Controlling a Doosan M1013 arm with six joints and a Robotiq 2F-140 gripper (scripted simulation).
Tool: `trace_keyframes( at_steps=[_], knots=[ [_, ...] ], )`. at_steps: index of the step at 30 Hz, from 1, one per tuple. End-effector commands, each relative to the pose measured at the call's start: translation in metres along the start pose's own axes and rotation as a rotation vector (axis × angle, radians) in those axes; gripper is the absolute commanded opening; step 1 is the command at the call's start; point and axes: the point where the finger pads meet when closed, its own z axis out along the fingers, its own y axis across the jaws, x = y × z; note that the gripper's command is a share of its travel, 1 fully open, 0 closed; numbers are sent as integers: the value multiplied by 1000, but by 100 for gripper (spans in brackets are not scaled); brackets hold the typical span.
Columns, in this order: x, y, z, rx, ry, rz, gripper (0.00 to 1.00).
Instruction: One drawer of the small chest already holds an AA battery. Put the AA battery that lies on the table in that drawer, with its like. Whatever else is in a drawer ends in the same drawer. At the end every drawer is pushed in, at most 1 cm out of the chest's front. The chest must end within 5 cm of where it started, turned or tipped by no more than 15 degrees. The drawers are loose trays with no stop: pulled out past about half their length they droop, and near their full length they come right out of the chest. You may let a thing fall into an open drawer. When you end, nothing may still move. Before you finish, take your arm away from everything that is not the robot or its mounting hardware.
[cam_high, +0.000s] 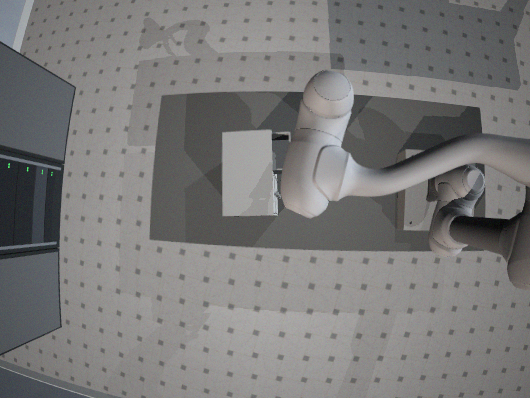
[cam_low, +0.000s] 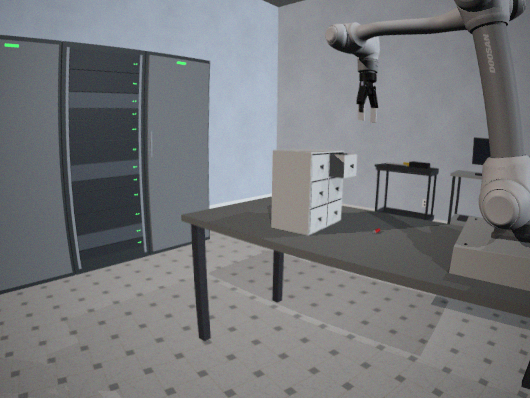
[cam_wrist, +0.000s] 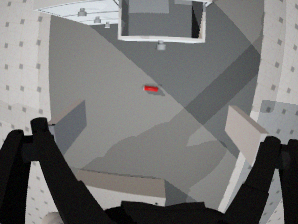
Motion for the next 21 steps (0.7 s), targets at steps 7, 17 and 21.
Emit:
trace_keyframes(
  at_steps=[7, 17, 21],
  knots=[
    [1, 0, 1, -3, 0, 31, 100],
    [3, 0, 3, -8, 0, 88, 100],
    [4, 0, 4, -12, -1, 127, 100]
  ],
)
